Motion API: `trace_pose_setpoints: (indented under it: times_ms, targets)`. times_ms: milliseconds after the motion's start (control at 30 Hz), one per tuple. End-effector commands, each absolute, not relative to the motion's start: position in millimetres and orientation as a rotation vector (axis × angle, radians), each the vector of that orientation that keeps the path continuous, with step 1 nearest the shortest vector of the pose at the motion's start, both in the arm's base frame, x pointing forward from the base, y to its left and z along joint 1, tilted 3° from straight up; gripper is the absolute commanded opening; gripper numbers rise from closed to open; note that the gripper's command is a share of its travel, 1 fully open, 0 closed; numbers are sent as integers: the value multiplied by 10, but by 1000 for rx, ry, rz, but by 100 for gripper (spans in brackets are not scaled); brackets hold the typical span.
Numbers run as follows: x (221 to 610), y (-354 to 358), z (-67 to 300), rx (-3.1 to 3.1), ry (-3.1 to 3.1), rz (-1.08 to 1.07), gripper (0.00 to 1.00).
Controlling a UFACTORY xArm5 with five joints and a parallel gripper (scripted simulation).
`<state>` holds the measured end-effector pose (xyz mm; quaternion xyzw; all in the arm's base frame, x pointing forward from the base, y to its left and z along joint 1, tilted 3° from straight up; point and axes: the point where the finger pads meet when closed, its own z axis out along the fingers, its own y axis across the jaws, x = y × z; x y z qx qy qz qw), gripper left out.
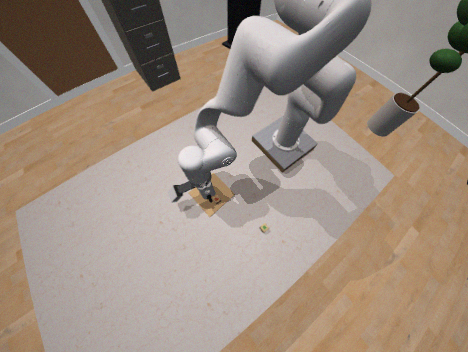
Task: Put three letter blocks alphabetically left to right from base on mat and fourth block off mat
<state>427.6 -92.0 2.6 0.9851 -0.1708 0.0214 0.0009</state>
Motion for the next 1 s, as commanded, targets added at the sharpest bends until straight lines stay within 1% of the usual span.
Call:
trace_pose_setpoints:
  times_ms: [0, 667, 867, 967]
  targets:
    - [4289, -922, 38, 3093, -536, 72, 21]
    - [4289, -922, 42, 3093, -536, 72, 21]
    - [4284, -922, 137, 3093, -536, 73, 21]
    - [4277, -920, 308, 3093, -536, 73, 21]
